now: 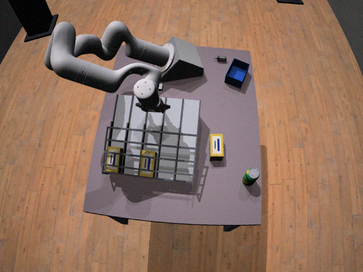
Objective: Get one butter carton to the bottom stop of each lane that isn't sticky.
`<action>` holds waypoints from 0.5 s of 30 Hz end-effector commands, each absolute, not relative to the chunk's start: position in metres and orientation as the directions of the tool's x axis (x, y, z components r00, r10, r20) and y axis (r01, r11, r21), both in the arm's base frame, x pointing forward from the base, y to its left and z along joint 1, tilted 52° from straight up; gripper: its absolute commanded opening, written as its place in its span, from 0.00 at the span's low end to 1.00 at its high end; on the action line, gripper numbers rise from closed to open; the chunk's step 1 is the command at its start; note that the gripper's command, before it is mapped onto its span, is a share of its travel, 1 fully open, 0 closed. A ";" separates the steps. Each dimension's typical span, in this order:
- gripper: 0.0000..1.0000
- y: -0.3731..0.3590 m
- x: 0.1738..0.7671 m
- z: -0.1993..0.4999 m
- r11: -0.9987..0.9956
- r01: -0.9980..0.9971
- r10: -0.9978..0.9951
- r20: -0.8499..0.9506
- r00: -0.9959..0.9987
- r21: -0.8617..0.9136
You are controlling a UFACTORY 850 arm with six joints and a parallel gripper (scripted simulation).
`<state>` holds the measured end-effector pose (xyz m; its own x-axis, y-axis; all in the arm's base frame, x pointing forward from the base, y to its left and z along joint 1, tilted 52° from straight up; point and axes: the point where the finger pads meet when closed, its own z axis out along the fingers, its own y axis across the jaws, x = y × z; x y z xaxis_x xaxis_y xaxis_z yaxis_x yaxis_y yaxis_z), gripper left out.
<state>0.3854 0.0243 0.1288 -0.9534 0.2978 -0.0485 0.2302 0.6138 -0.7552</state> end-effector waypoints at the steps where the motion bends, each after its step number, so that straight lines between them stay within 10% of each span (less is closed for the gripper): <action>1: 0.87 0.025 0.386 0.129 0.614 0.231 0.297 -0.049 -0.953 -0.755; 15: 0.89 0.025 0.386 0.129 0.614 0.231 0.297 -0.049 -0.953 -0.755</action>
